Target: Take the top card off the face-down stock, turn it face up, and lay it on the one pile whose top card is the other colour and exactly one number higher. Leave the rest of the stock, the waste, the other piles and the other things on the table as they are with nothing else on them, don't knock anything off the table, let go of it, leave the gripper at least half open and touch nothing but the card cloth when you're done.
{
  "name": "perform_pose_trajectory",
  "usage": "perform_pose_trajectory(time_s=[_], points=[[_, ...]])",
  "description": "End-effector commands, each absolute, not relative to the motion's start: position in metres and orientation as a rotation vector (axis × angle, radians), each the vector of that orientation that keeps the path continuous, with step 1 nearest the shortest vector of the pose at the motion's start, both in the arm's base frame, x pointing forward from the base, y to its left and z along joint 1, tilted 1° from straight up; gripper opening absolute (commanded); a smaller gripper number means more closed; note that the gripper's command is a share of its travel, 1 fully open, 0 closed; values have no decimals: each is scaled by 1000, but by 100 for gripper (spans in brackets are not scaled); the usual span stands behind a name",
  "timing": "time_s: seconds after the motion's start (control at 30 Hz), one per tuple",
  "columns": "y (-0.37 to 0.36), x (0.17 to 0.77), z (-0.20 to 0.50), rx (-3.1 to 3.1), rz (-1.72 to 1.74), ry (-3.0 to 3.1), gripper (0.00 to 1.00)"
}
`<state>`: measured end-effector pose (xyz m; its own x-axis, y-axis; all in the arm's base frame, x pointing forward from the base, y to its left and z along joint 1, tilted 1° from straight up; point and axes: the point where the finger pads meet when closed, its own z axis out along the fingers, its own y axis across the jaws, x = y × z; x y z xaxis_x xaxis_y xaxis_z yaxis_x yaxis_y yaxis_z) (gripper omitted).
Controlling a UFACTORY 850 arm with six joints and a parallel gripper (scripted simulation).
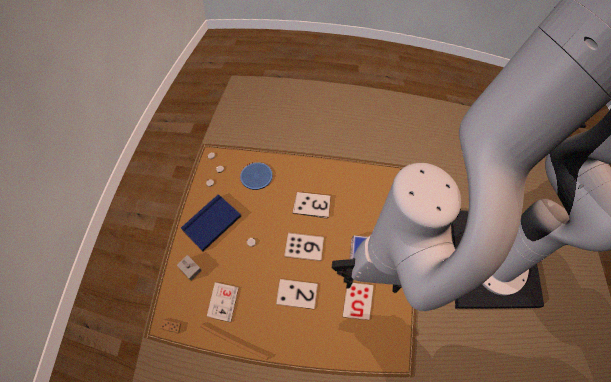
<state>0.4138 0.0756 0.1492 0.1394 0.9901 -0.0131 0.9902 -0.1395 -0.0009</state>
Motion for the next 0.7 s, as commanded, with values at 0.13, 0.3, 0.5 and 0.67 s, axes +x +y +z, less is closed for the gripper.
perform_pose_trajectory(time_s=[0.13,0.3,0.5,0.67], points=[[76,415,150,2365,-12,2056,100],[76,415,149,2346,-12,2077,100],[76,415,146,2232,-13,2199,100],[75,415,144,2119,-14,2309,100]])
